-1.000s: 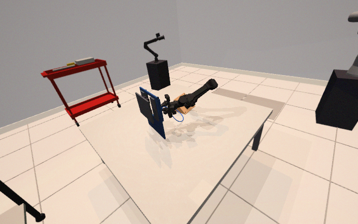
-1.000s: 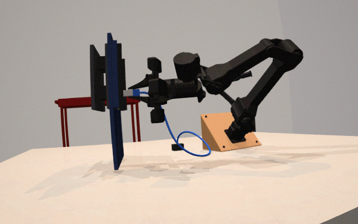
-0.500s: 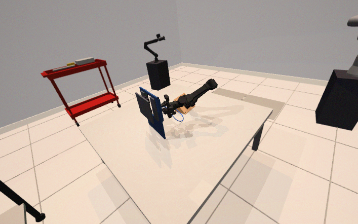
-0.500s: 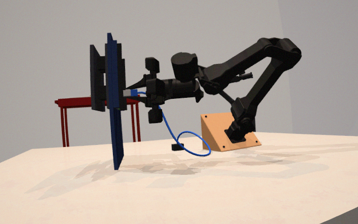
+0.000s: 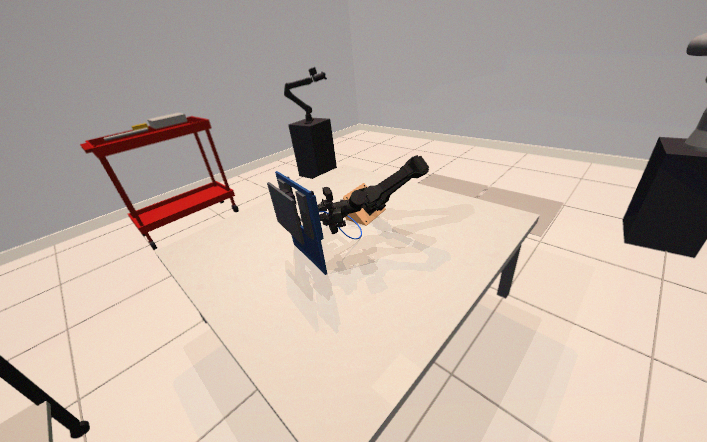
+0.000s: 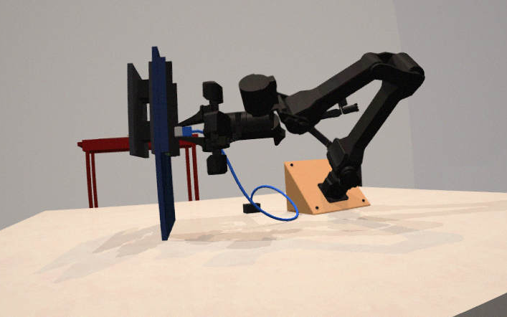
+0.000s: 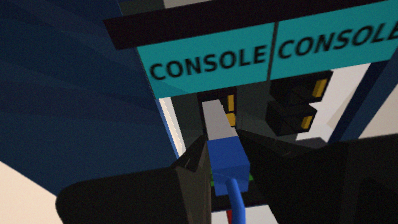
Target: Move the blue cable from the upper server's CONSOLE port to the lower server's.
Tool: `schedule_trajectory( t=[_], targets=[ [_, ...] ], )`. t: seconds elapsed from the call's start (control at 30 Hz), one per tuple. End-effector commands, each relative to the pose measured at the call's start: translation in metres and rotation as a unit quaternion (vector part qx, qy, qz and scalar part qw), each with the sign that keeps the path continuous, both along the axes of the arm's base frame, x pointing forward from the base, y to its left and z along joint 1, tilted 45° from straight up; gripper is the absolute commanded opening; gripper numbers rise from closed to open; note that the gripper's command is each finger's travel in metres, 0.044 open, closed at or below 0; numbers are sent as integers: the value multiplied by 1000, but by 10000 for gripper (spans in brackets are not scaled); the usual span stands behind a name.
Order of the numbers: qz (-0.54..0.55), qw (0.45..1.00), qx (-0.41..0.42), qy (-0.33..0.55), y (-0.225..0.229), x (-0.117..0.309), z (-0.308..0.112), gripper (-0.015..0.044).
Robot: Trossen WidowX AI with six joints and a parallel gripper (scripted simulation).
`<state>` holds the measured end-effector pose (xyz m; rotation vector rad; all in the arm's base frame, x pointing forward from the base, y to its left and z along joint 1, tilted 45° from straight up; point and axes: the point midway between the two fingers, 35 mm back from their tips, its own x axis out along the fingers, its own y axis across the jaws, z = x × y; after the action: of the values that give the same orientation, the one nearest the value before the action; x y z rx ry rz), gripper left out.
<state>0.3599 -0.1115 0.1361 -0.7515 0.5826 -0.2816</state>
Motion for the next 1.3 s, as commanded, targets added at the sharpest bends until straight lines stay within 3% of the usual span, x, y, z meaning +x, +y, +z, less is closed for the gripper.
schedule_trajectory(
  t=[0.0, 1.27],
  targets=[
    [-1, 1000, -1, -4, -1, 4, 3, 0],
    [-1, 1000, -1, -5, -3, 10, 1, 0]
  ],
)
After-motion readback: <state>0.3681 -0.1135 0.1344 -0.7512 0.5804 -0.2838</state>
